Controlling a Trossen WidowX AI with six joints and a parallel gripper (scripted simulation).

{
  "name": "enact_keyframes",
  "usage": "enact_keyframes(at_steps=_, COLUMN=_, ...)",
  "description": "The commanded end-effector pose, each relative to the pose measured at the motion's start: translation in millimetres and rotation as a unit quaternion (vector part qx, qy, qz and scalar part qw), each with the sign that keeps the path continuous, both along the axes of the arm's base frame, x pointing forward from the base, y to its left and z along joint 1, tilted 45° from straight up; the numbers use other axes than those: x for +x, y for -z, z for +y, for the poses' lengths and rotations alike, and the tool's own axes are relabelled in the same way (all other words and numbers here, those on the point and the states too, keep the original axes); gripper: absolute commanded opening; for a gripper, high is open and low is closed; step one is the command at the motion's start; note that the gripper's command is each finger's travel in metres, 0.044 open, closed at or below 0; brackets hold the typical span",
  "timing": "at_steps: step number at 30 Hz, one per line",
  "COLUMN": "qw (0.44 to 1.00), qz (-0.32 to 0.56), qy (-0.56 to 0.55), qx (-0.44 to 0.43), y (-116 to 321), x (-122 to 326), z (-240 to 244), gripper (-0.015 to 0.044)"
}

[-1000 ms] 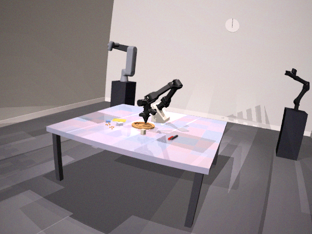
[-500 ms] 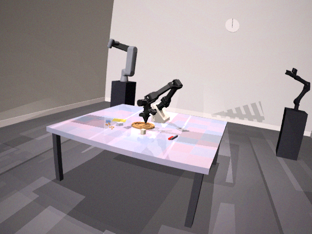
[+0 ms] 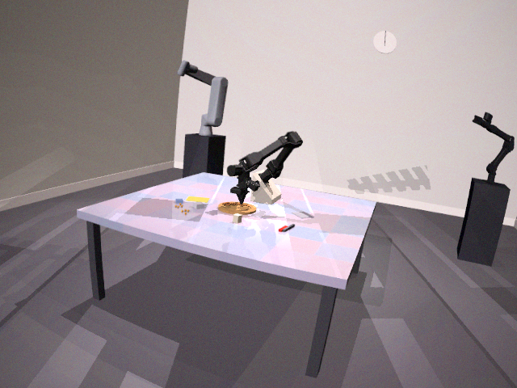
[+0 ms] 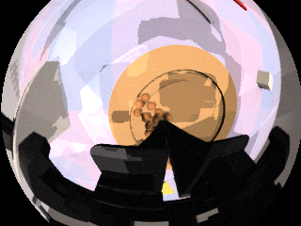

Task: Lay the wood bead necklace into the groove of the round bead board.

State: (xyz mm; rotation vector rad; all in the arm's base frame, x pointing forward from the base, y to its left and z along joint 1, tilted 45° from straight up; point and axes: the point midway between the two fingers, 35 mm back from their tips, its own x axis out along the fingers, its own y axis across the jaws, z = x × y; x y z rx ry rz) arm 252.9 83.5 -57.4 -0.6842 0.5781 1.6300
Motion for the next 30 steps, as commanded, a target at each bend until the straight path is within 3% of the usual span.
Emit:
enact_keyframes(at_steps=1, qw=1.0, qz=0.006, qy=-0.001, qx=0.002, y=1.5, x=-3.3, z=2.1, gripper=0.0)
enact_keyframes(at_steps=20, qw=1.0, qz=0.006, qy=-0.001, qx=0.002, y=1.5, x=-3.3, z=2.1, gripper=0.0)
enact_keyframes(at_steps=30, qw=1.0, qz=0.0, qy=0.0, qx=0.0, y=0.0, x=0.0, z=0.0, gripper=0.0262)
